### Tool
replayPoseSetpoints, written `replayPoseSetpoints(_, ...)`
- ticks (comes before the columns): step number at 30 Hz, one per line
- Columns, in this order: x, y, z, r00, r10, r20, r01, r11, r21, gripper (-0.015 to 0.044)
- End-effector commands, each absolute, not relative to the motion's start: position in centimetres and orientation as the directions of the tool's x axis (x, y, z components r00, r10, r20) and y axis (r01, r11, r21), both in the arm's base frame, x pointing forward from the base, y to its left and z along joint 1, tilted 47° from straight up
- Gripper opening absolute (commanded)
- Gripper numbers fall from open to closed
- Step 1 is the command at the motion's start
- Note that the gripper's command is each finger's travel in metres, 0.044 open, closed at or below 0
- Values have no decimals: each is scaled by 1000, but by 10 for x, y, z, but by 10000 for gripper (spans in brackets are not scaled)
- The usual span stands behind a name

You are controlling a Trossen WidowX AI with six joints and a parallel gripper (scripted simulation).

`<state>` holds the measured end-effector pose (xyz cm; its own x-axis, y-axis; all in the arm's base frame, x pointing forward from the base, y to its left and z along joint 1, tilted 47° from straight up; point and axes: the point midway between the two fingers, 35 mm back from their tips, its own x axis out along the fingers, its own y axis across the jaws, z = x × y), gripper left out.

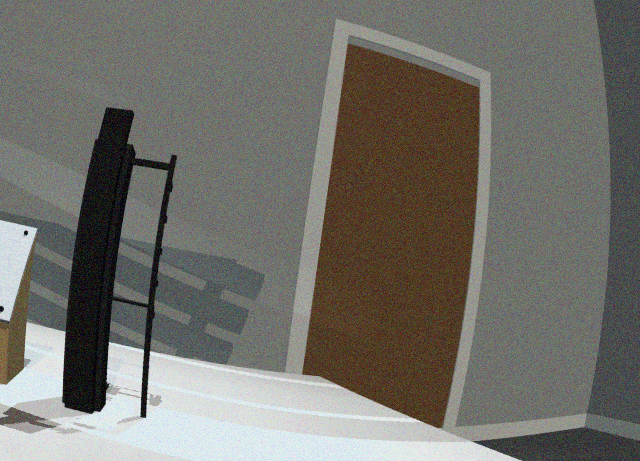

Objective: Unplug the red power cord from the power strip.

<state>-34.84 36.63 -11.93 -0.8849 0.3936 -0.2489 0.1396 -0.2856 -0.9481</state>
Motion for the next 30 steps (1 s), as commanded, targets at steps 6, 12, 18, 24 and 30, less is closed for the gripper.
replayPoseSetpoints(6,-302,407,-134,-767,521,-375,136,-439,-888,243)
replayPoseSetpoints(12,-239,444,-144,-618,599,-510,88,-592,-801,160)
replayPoseSetpoints(18,-194,458,-149,-513,612,-602,44,-682,-730,160)
replayPoseSetpoints(24,-111,474,-157,-311,612,-727,-120,-784,-609,160)
replayPoseSetpoints(30,-4,465,-161,-67,510,-857,-366,-812,-455,160)
